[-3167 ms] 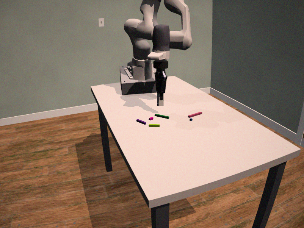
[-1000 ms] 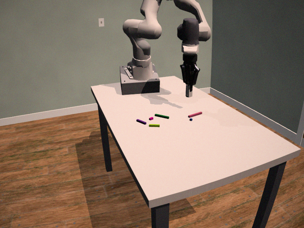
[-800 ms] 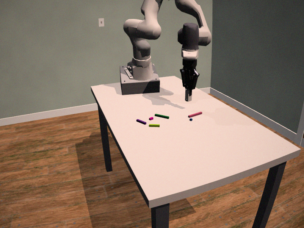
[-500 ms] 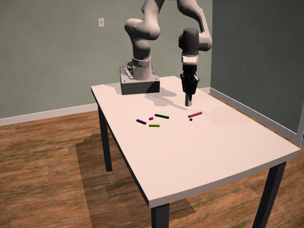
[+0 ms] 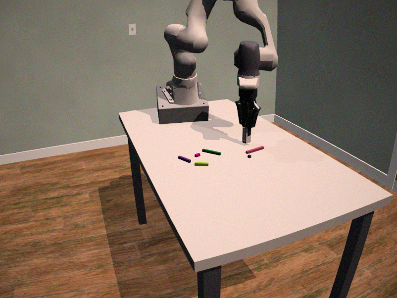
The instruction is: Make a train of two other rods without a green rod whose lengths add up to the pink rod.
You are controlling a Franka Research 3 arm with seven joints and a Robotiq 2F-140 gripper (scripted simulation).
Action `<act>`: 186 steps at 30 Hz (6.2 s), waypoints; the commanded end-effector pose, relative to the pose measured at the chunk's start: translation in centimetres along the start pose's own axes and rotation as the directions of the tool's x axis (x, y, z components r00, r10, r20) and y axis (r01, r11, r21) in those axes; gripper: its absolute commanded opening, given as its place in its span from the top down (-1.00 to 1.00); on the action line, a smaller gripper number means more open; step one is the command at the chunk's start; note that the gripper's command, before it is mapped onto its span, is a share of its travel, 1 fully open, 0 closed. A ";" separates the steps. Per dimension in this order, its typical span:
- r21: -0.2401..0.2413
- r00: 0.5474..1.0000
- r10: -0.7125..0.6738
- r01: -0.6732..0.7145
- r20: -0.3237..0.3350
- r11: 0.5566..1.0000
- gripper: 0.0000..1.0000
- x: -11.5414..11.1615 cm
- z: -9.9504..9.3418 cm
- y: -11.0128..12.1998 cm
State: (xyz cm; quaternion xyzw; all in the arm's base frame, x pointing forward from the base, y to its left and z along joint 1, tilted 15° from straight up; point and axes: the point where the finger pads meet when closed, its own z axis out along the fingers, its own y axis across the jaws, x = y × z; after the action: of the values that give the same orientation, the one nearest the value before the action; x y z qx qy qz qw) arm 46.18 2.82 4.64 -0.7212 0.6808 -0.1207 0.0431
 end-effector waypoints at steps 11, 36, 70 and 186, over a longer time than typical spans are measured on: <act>0.012 1.000 -0.019 0.019 -0.003 1.000 0.94 0.1 -0.1 -0.4; 0.012 1.000 -0.020 0.020 -0.003 1.000 0.94 0.1 -0.1 -0.4; 0.012 1.000 -0.025 0.026 -0.003 1.000 0.94 0.0 -0.1 -0.5; 0.012 1.000 -0.025 0.026 -0.003 1.000 0.71 0.0 -7.9 -0.4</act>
State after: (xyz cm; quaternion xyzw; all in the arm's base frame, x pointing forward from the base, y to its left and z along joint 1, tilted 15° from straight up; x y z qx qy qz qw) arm 45.94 3.39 12.62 -0.7384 0.6568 -0.1437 0.0511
